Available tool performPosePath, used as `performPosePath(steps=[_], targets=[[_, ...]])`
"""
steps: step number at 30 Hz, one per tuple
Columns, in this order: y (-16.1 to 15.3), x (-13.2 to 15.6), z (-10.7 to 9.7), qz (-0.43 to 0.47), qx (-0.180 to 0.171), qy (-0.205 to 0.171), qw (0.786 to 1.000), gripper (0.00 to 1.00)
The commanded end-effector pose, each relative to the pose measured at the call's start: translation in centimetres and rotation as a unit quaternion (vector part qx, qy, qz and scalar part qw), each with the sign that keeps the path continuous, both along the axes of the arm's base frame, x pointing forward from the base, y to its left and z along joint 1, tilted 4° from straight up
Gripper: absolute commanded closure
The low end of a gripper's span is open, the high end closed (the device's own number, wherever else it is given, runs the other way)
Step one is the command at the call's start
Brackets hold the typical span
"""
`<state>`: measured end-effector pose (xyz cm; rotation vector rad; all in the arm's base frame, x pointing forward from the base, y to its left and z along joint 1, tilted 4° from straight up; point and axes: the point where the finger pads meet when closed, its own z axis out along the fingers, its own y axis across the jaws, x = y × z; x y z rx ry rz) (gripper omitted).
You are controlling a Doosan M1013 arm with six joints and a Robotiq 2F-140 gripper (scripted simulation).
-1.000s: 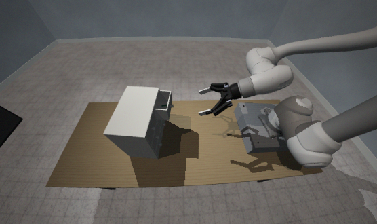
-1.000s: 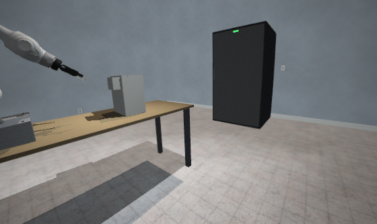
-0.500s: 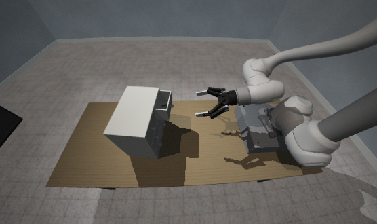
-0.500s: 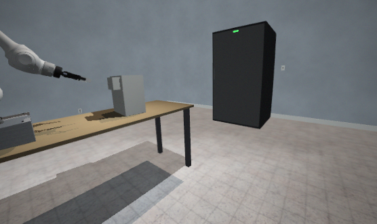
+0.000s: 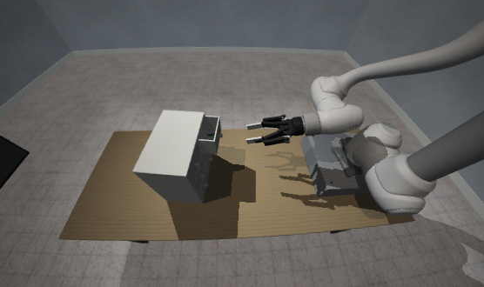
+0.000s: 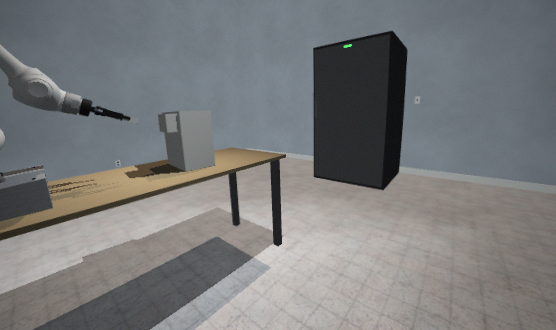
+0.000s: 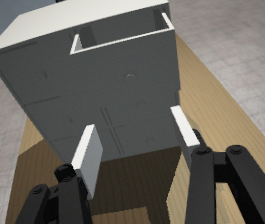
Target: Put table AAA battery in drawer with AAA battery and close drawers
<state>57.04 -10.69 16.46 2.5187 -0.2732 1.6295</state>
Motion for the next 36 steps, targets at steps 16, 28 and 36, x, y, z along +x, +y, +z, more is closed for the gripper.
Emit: performPosePath(steps=[16,28,36], targets=[[0.0,0.2,-0.1,0.000,0.000,0.000,1.000,1.00],[-0.5,2.3,-0.9,0.000,0.000,0.000,1.000,1.00],[-1.0,4.2,-1.7,0.000,0.000,0.000,1.000,1.00]])
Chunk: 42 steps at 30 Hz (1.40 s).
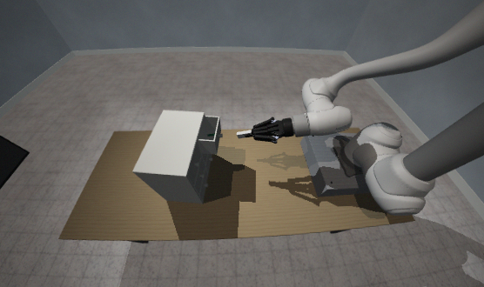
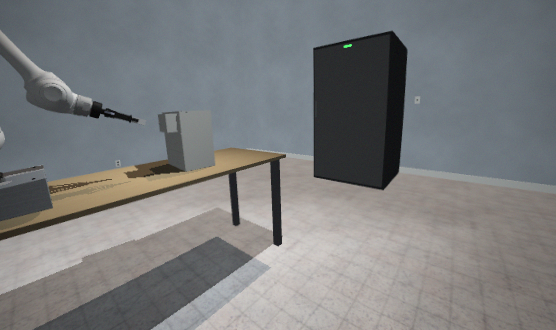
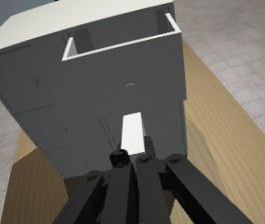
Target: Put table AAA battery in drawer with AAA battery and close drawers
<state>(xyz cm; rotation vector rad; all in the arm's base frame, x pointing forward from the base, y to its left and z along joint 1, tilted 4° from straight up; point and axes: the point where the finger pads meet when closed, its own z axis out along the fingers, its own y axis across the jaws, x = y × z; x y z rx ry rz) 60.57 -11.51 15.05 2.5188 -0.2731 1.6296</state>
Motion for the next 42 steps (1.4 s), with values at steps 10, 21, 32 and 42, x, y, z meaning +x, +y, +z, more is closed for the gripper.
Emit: performPosePath(steps=[10,21,32,42], targets=[[-0.6,2.6,-1.0,0.000,0.000,0.000,1.000,1.00],[-0.6,2.6,-1.0,0.000,0.000,0.000,1.000,1.00],[-0.6,2.6,-1.0,0.000,0.000,0.000,1.000,1.00],[-0.6,2.7,-1.1,0.000,0.000,0.000,1.000,1.00]])
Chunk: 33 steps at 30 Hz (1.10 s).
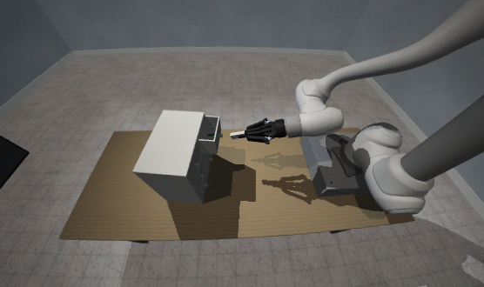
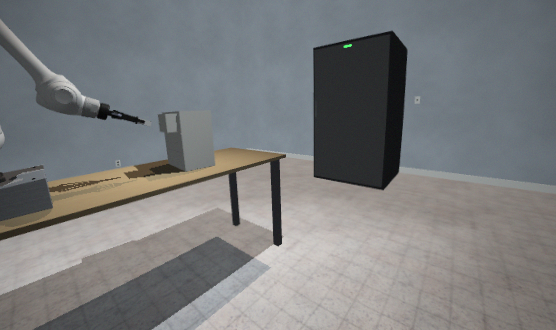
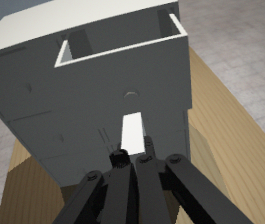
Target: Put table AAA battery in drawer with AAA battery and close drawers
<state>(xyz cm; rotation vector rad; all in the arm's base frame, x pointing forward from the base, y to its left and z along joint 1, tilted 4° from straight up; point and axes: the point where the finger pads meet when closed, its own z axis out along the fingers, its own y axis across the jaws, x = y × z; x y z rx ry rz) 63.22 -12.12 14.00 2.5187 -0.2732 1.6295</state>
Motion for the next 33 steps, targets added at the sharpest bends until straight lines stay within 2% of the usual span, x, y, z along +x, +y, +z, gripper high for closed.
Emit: performPosePath(steps=[1,33], targets=[[0.0,0.0,0.0,0.000,0.000,0.000,1.000,1.00],[-0.5,2.0,-0.1,0.000,0.000,0.000,1.000,1.00]])
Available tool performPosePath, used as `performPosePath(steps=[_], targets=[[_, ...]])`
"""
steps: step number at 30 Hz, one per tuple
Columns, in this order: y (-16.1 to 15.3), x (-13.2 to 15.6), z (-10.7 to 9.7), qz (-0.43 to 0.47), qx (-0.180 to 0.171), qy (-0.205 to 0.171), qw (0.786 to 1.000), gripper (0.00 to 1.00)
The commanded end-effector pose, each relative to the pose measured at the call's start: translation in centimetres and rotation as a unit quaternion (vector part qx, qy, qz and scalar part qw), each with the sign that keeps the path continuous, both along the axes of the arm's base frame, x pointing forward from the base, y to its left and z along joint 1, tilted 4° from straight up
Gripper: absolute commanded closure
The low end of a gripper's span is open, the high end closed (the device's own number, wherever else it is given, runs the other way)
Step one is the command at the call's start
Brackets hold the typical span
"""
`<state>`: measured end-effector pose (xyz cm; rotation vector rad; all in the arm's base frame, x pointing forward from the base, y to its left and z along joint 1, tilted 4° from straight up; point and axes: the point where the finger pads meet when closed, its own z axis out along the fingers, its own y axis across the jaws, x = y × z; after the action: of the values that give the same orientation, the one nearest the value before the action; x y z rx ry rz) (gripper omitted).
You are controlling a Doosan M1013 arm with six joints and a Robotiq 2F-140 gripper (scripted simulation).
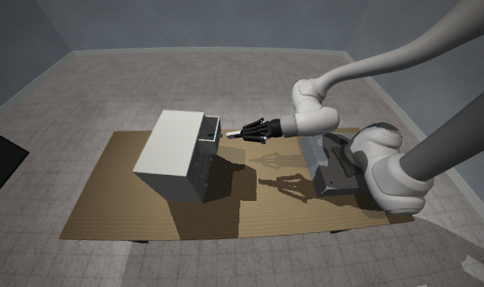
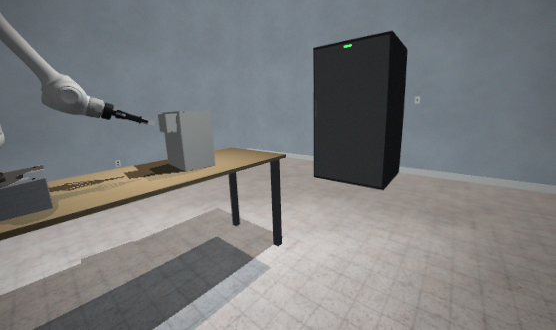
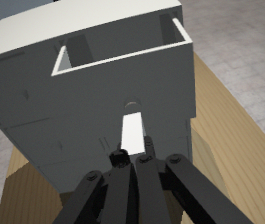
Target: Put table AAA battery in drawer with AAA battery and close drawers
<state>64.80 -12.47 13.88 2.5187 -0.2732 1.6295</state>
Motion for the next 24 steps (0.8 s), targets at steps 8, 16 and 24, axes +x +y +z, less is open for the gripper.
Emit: performPosePath(steps=[8,16,24], targets=[[-0.3,1.4,-0.1,0.000,0.000,0.000,1.000,1.00],[-0.6,2.6,-0.2,0.000,0.000,0.000,1.000,1.00],[-0.9,4.1,-0.3,0.000,0.000,0.000,1.000,1.00]])
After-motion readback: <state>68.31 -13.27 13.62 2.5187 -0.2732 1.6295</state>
